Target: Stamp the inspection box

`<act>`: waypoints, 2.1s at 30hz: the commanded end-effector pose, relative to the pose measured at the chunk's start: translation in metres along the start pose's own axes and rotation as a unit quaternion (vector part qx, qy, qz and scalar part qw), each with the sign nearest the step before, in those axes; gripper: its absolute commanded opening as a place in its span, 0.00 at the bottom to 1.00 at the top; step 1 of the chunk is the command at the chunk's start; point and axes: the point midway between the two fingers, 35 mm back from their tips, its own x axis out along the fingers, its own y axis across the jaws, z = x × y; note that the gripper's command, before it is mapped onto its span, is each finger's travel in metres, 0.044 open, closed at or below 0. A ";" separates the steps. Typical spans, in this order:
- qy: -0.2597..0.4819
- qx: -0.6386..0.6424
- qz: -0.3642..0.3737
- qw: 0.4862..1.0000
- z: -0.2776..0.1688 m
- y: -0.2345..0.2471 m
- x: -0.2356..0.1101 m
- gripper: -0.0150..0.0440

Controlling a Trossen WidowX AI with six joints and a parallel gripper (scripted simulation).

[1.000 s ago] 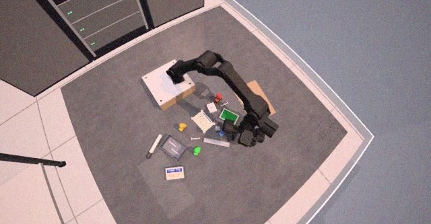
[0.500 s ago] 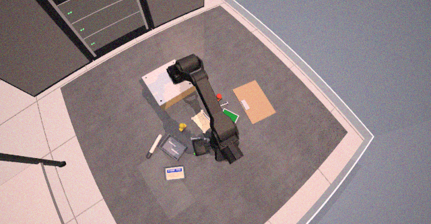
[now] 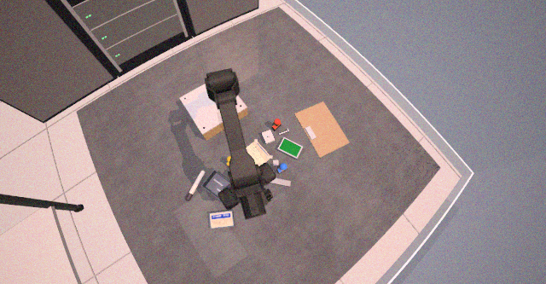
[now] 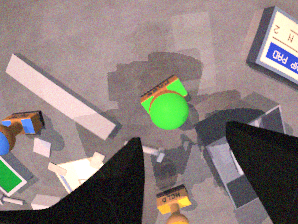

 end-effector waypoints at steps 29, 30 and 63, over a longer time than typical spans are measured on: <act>-0.001 -0.012 0.005 1.000 0.002 0.002 0.042 0.64; -0.001 -0.012 0.005 1.000 0.002 0.002 0.044 0.64; 0.000 -0.011 0.003 1.000 0.000 0.003 0.071 0.50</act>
